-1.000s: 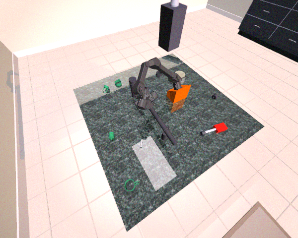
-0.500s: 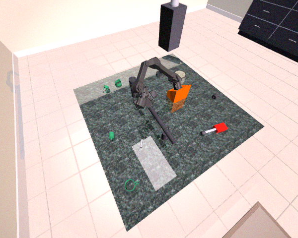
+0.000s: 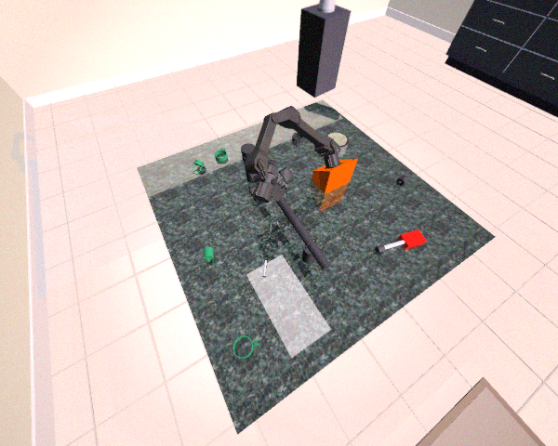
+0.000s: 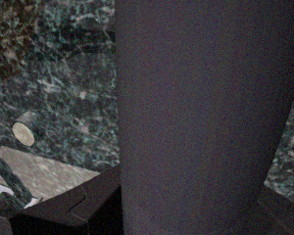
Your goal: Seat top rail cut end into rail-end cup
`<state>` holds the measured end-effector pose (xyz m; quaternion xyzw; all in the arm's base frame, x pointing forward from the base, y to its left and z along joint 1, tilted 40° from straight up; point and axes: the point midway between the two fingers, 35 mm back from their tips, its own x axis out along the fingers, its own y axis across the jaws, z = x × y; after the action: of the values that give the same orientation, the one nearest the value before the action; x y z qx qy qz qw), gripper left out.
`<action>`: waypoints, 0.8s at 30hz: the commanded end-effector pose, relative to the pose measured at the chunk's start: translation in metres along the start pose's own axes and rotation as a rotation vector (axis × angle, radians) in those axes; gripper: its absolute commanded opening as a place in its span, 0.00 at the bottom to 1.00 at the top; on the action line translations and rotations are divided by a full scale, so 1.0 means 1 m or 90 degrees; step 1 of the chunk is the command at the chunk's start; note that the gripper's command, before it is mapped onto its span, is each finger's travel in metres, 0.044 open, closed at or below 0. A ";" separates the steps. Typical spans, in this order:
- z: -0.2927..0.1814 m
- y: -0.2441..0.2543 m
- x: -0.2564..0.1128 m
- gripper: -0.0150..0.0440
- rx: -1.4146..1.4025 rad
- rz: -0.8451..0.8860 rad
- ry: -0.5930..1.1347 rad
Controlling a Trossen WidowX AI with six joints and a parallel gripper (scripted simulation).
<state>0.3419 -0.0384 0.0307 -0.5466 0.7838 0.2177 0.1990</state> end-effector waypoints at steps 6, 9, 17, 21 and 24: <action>-0.012 -0.001 -0.005 0.25 0.009 -0.014 0.002; -0.013 -0.001 -0.004 0.25 0.009 -0.013 0.003; -0.016 0.000 -0.003 0.25 0.009 -0.012 0.004; -0.017 0.000 -0.002 0.25 0.009 -0.011 0.004; -0.019 0.000 -0.001 0.25 0.009 -0.011 0.004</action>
<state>0.3394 -0.0468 0.0382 -0.5471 0.7848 0.2145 0.1968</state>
